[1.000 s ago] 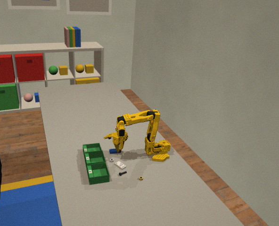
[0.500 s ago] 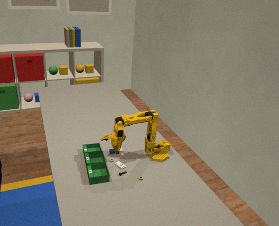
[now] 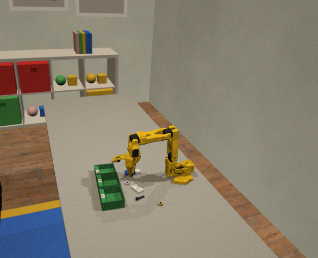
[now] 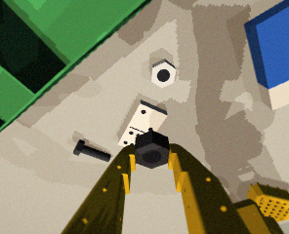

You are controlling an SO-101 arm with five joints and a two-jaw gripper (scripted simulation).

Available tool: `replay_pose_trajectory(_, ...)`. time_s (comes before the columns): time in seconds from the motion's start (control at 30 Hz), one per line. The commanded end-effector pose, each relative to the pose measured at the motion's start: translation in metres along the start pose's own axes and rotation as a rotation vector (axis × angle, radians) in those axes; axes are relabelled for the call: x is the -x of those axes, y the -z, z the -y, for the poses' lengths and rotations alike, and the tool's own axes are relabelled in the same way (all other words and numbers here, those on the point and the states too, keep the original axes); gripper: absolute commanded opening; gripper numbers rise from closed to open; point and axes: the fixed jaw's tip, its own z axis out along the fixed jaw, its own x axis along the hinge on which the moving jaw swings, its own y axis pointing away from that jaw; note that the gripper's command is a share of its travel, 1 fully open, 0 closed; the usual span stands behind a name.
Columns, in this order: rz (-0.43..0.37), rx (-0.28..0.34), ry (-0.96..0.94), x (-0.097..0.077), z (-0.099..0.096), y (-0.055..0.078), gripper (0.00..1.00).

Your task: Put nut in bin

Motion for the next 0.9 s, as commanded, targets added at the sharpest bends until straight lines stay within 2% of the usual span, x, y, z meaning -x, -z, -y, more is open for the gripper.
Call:
replay_pose_trajectory(0.0,0.04,0.034,0.08,0.005,-0.013,0.011,0.0)
replay_pose_trajectory(0.27,0.057,0.048,0.208,0.007,-0.028,0.014,0.0)
replay_pose_trajectory(0.67,0.062,0.05,0.234,0.007,-0.031,0.015,0.0)
replay_pose_trajectory(0.87,0.076,0.06,0.299,0.009,-0.039,0.015,0.0)
